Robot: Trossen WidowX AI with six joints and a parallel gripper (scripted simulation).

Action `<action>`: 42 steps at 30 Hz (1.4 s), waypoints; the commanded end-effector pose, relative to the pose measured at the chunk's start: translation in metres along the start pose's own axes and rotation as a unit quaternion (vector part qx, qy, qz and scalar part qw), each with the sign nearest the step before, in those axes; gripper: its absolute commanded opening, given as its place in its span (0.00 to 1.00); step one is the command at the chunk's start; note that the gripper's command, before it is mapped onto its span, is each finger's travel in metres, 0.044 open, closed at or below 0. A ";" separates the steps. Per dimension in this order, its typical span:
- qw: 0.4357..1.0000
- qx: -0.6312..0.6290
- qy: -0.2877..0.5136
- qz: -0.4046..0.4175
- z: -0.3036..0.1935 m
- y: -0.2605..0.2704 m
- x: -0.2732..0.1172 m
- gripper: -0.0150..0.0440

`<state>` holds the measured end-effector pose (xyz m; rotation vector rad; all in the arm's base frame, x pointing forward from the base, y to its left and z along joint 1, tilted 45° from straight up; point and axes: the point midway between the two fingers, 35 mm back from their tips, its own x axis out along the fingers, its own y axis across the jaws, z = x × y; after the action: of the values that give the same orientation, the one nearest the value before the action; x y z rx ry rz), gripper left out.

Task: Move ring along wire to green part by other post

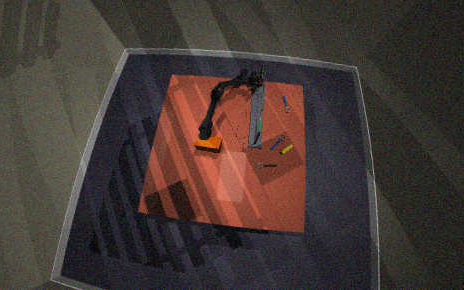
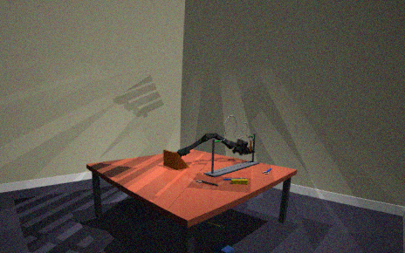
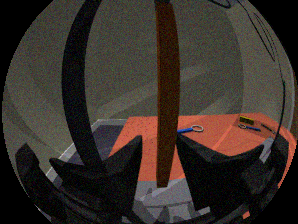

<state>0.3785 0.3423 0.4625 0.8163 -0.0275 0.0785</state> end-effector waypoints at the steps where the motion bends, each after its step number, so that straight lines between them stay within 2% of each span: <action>1: 1.000 0.003 0.001 0.002 0.001 0.001 0.000 0.53; 15: 1.000 0.003 0.001 0.002 0.001 0.001 0.000 0.53; 20: 1.000 0.001 0.000 0.000 0.000 0.000 0.000 0.30; 22: 1.000 0.001 0.000 0.000 0.000 0.000 0.000 0.28; 28: 1.000 0.001 0.000 0.000 0.000 0.000 0.000 0.01; 42: 1.000 0.002 0.000 -0.003 0.015 -0.001 0.000 0.00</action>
<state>0.3795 0.3336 0.4665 0.8096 -0.0212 0.0699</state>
